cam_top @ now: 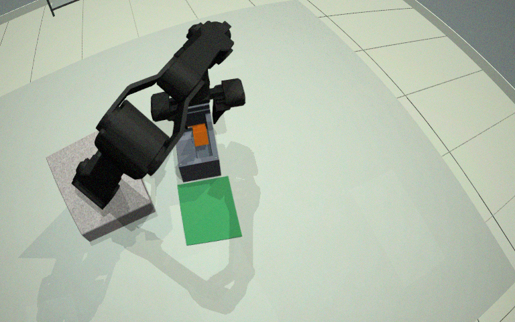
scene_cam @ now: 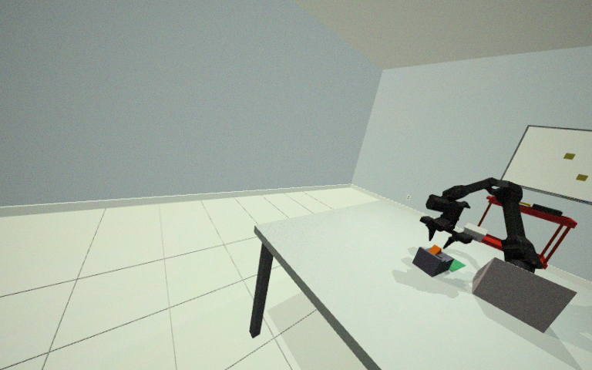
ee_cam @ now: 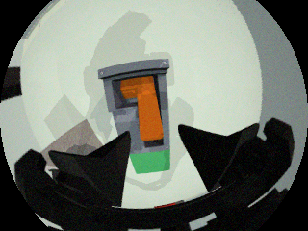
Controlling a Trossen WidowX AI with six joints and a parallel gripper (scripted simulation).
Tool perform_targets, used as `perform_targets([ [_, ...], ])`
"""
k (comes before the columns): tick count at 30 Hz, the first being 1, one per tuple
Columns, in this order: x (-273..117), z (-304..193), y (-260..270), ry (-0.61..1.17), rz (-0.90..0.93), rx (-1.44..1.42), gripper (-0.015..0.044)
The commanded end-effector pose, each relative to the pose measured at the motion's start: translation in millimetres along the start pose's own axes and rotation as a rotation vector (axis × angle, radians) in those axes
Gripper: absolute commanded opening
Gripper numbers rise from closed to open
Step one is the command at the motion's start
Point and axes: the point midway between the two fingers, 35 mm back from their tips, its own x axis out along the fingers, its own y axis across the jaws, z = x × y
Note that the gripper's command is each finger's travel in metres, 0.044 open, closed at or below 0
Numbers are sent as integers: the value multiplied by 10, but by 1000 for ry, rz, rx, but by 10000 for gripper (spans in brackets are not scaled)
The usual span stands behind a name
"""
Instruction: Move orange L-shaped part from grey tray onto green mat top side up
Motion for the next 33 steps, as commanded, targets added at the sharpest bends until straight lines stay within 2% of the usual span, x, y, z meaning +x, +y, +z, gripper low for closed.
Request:
perform_targets([
  [1,75,-10,14,6,1,-8,280],
  [23,405,-24,21,9,0,-7,280],
  [27,369,-14,4,4,1,1,175],
  [33,369,-14,4,4,1,1,135],
])
